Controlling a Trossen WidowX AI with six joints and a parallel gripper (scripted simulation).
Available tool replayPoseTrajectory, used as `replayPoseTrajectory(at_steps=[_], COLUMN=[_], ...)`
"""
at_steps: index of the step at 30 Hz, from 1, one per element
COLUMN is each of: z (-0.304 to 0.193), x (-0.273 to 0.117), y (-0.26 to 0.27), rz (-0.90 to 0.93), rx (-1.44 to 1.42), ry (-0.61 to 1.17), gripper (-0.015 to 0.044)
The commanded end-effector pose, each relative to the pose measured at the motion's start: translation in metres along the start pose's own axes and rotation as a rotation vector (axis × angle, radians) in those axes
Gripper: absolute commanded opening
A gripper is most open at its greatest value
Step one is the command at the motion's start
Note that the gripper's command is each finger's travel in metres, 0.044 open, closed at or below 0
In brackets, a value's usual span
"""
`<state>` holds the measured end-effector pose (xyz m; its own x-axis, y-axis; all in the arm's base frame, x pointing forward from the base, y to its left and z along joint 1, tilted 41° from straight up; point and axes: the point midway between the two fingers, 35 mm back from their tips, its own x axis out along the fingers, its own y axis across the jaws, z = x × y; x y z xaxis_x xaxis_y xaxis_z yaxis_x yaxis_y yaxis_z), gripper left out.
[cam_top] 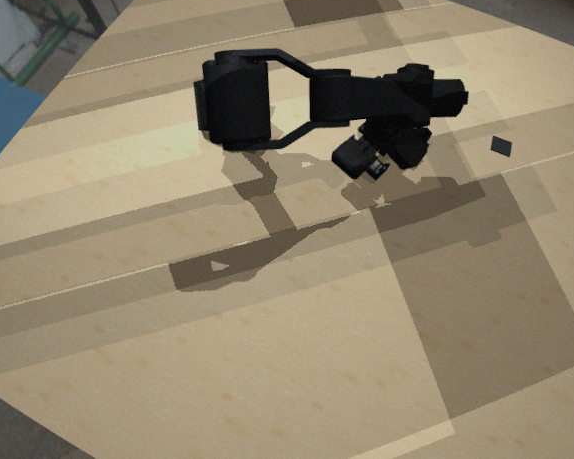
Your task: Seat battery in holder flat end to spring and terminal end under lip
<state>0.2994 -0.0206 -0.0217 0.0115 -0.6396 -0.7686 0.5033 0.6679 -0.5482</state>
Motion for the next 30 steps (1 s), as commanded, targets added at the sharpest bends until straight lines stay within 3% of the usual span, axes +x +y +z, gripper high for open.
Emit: replayPoseTrajectory(at_steps=[1,4,14,30], z=[0.003,0.003,0.002,0.0], x=[-0.005,-0.005,-0.075,-0.077], y=[0.001,0.001,0.003,0.004], rz=[0.01,0.01,0.012,0.012], rx=[0.01,0.01,0.009,0.009], ry=[-0.005,-0.005,-0.003,-0.003], gripper=[0.0168,0.0168,0.0431,0.044])
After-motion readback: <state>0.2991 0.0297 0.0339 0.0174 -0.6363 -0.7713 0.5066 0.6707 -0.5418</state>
